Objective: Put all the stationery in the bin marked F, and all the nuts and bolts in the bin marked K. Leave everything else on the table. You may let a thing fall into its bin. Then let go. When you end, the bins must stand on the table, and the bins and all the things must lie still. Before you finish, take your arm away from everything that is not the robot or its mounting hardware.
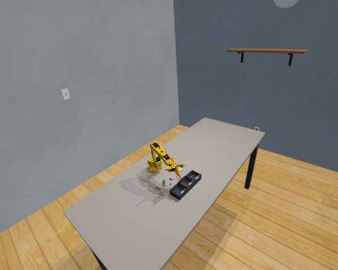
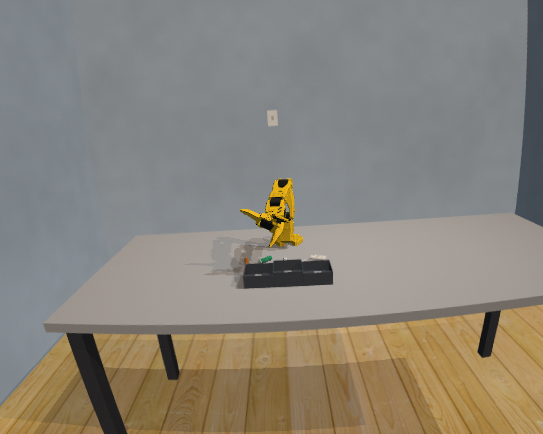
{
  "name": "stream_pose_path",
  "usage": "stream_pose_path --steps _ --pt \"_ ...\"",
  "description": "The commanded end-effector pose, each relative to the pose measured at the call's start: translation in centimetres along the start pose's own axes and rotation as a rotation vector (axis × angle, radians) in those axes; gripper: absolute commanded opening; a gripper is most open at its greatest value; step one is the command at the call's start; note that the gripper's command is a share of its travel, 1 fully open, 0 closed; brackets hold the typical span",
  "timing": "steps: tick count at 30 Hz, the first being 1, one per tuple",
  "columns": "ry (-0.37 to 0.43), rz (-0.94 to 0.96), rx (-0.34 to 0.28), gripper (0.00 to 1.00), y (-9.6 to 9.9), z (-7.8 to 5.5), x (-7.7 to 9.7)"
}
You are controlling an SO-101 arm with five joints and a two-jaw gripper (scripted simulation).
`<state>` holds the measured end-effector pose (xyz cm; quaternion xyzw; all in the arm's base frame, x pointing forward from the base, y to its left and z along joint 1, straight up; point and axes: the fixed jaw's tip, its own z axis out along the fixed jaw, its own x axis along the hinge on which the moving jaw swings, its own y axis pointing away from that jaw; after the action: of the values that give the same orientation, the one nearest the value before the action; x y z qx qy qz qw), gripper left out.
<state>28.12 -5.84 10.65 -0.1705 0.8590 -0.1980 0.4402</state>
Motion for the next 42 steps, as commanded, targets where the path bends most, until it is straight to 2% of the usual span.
stream_pose_path --steps 1,10,11,27,28,42 --pt "-0.016 -0.039 0.01 1.0 -0.4 -0.6 -0.6" --pt "0.004 -0.104 -0.004 1.0 -0.4 -1.1 -0.4" --pt "0.047 -0.097 -0.038 1.0 0.4 -0.5 0.6" --pt "0.083 -0.227 -0.075 1.0 0.2 -1.9 0.4" --pt "0.134 -0.218 -0.121 1.0 1.2 -1.5 1.9" --pt "0.16 -0.333 -0.161 1.0 0.6 -3.3 1.1"
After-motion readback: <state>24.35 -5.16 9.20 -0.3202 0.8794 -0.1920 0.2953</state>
